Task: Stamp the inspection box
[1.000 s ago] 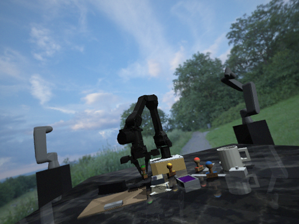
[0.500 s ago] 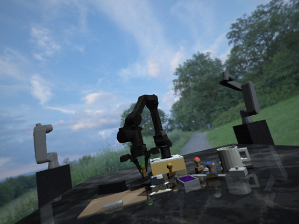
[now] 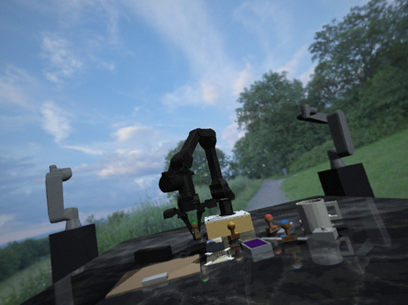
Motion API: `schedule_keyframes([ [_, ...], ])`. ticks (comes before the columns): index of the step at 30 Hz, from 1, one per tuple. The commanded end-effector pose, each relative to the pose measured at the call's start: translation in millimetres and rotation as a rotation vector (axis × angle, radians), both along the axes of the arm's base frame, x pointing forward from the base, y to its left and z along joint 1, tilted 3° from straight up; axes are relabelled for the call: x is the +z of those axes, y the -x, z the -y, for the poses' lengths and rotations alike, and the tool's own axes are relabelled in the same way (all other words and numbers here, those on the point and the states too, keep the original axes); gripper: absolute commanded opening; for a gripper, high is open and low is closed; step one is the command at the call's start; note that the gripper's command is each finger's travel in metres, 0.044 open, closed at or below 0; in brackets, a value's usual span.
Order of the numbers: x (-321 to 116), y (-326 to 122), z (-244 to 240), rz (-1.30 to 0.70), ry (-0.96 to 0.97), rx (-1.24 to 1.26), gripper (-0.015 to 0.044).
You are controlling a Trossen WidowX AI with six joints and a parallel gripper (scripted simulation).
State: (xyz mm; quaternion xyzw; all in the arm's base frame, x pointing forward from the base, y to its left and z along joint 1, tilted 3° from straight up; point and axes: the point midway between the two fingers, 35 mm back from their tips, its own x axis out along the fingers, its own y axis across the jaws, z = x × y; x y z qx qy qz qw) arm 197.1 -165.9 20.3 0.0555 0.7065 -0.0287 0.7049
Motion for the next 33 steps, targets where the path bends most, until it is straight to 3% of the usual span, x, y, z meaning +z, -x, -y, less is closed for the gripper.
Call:
schedule_keyframes([
  [1, 5, -1, 1, 0.011, 0.007, 0.004, 0.0],
  [33, 21, -1, 1, 0.011, 0.006, 0.004, 0.0],
])
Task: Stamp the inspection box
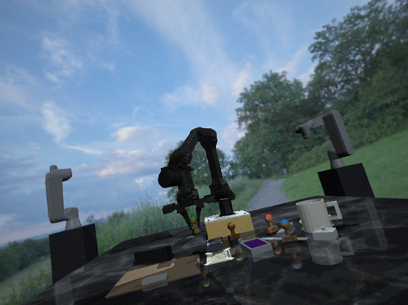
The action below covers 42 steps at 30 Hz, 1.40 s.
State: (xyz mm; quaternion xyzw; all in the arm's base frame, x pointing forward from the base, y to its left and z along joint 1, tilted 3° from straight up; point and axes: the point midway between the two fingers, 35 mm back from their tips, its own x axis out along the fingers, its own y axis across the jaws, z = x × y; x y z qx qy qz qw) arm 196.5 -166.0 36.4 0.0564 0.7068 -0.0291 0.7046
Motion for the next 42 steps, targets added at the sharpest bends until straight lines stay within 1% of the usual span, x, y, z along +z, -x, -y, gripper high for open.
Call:
schedule_keyframes([
  [1, 5, -1, 1, 0.012, 0.006, 0.006, 0.0],
  [32, 20, -1, 0, 0.011, 0.005, 0.006, 0.0],
  [42, 24, -44, -23, 0.016, 0.005, 0.006, 0.0],
])
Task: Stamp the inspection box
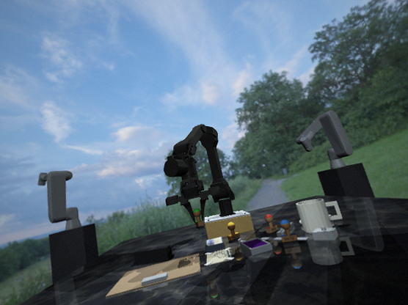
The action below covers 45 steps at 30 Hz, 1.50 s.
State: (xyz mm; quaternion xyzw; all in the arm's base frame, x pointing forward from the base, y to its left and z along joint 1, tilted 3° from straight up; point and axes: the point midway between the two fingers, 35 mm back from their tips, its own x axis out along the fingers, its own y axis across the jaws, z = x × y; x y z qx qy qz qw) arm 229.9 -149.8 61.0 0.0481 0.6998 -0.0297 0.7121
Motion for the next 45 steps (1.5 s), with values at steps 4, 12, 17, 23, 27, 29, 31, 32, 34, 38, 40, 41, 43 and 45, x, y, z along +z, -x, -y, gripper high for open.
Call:
schedule_keyframes([
  [4, 1, -29, -20, -0.002, -0.01, -0.004, 0.0],
  [12, 3, -63, -51, 0.002, -0.014, -0.004, 0.0],
  [17, 3, -81, -75, 0.004, -0.016, -0.004, 0.0],
  [23, 4, -101, -106, 0.006, -0.021, -0.004, 0.0],
  [27, 4, -113, -129, 0.006, -0.024, -0.004, 0.0],
  [29, 4, -116, -136, 0.007, -0.025, -0.004, 0.0],
  [31, 4, -117, -137, 0.007, -0.025, -0.004, 0.0],
  [32, 4, -117, -137, 0.007, -0.025, -0.004, 0.0],
  [34, 3, -117, -137, 0.007, -0.025, -0.004, 0.0],
  [38, 0, -117, -138, 0.007, -0.025, -0.003, 0.0],
  [40, -1, -117, -138, 0.007, -0.026, -0.003, 0.0],
  [41, -2, -117, -138, 0.007, -0.026, -0.003, 0.0],
  [43, -3, -117, -138, 0.007, -0.026, -0.002, 0.0],
  [45, -4, -118, -138, 0.007, -0.026, -0.002, 0.0],
])
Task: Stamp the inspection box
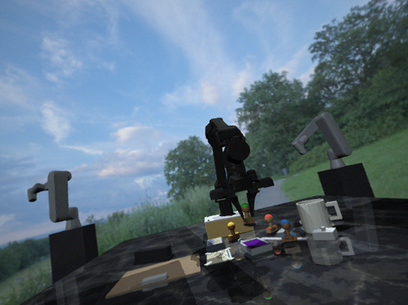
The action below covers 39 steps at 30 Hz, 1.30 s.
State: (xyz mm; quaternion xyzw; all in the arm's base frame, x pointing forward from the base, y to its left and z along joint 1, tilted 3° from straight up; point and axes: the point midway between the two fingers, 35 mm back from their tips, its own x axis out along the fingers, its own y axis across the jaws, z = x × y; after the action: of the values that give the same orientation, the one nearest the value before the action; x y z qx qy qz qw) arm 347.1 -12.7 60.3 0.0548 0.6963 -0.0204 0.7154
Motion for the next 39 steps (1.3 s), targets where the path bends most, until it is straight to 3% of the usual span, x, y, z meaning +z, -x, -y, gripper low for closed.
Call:
schedule_keyframes([
  [1, -4, 0, -1, -0.004, -0.004, -0.006, 0.0],
  [39, -29, -1, -2, -0.004, -0.005, -0.002, 0.0],
])
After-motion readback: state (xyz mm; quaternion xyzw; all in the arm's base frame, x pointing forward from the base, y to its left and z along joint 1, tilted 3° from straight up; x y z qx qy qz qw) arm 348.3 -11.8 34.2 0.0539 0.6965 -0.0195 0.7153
